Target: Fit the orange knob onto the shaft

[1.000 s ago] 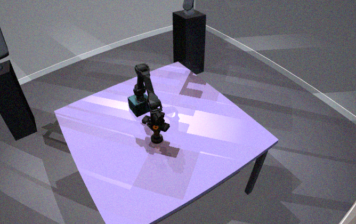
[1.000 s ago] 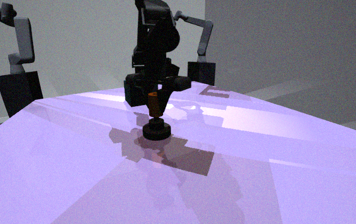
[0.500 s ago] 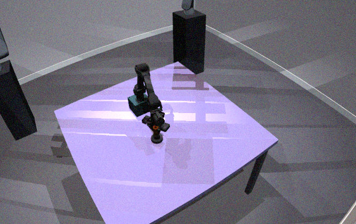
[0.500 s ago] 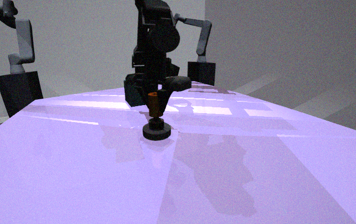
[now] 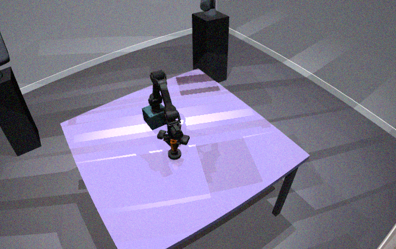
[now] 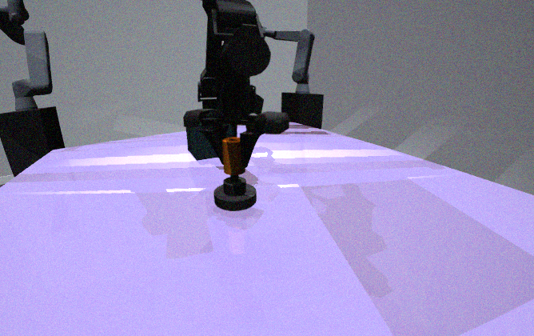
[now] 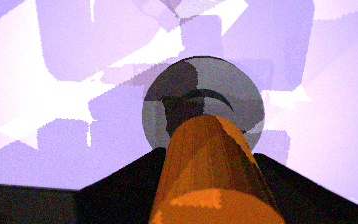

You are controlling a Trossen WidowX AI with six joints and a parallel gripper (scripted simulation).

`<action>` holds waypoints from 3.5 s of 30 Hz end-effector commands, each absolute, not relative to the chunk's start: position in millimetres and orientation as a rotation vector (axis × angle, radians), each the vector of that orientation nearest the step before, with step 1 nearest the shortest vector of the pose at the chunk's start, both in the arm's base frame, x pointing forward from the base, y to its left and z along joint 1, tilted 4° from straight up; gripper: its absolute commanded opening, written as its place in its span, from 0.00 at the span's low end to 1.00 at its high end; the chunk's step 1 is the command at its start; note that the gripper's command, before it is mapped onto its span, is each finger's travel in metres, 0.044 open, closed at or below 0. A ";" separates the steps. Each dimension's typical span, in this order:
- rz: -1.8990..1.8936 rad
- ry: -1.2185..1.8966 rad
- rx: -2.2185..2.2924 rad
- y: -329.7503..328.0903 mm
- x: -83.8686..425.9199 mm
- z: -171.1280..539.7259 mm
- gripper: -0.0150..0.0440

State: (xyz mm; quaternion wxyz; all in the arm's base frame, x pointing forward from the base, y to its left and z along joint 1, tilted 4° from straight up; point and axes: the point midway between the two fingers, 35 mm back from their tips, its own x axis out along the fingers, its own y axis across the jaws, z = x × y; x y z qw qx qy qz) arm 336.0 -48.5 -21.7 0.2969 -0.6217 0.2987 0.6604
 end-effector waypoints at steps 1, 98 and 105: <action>1.764 0.781 -1.669 -49.0 336.5 -23.0 0.25; 1.954 0.539 -1.854 -49.1 337.2 -20.2 0.25; 2.028 0.427 -1.928 -49.5 337.0 -21.9 0.25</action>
